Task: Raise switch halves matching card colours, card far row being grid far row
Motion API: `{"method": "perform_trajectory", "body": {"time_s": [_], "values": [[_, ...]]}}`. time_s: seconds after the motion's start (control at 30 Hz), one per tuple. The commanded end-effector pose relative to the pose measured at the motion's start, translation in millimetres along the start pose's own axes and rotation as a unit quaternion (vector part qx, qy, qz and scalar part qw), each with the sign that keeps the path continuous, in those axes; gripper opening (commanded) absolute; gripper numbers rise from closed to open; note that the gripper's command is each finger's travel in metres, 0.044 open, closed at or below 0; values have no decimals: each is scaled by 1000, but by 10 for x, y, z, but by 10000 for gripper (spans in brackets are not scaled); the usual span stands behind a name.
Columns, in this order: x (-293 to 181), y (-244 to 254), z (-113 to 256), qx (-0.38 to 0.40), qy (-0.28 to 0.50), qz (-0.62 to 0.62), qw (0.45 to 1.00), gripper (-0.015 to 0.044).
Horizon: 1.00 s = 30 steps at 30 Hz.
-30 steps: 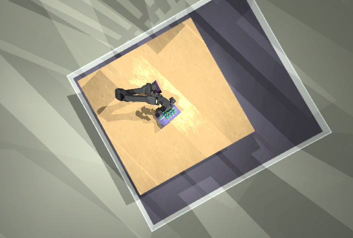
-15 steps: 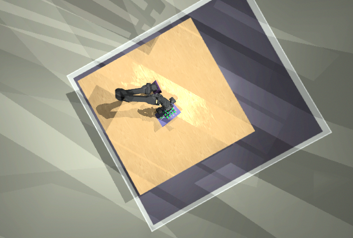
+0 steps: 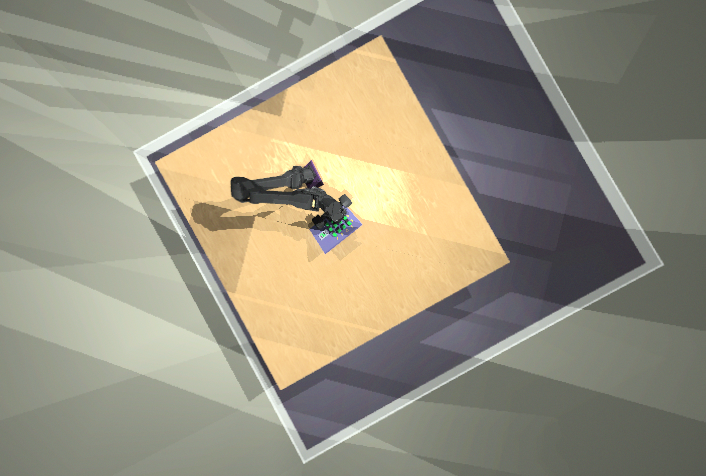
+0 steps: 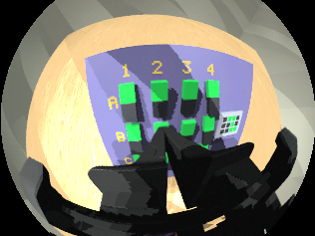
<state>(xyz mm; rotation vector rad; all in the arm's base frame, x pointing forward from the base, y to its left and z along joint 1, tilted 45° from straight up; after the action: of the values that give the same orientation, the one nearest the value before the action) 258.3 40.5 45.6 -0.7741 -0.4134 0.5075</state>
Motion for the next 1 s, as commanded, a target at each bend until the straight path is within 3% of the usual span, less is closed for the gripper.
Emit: {"method": "perform_trajectory", "body": {"time_s": [0.0, 0.7, 0.97], "values": [[-6, 6, -13, 2, 1, 2, 1000, 0], [-5, 5, -41, 2, 1, 2, 1000, 0], [-32, 17, 615, 0, -10, 3, 1000, 0]]}}
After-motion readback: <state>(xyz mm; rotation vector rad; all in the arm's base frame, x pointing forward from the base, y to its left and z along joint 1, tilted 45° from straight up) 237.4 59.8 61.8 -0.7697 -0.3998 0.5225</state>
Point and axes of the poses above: the point midway between the two fingers, 35 mm back from their tips, its own z axis back along the fingers, its own y axis across the jaws, x = y × z, the point moved 1 cm from there along z, back along the fingers, and after that the axes turned 13 degrees about z, right-handed, at the moved point
